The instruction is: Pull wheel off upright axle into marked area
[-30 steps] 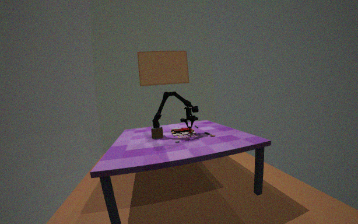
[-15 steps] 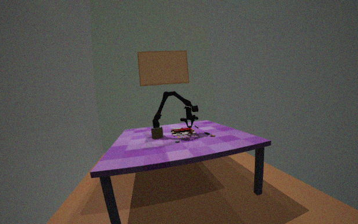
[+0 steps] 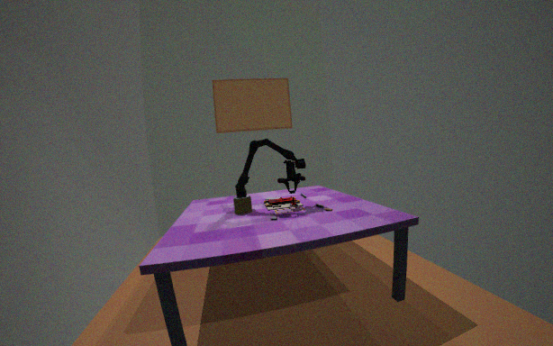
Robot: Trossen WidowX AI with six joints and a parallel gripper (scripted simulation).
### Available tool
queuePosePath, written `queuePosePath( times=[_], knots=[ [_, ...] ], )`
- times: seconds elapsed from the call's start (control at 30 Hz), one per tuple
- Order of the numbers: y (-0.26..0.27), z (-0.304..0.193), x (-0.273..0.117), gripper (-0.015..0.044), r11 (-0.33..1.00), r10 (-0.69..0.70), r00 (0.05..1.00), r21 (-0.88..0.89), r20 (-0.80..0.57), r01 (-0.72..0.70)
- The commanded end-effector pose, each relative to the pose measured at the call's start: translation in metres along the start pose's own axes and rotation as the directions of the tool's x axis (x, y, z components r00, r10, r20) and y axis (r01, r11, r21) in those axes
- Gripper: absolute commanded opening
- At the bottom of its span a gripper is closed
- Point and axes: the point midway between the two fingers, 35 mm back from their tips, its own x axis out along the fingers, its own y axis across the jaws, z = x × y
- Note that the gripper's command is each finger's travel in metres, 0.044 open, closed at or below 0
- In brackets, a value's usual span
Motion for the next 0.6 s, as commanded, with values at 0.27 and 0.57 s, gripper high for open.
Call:
queuePosePath(
  times=[0.27,0.57],
  knots=[
    [-0.027,0.053,-0.003,0.0000,1.000,-0.001,1.000,0.001,0.005,0.001],
    [-0.052,0.087,-0.006,0.0000,1.000,0.000,1.000,-0.001,0.008,0.000]
  ],
)
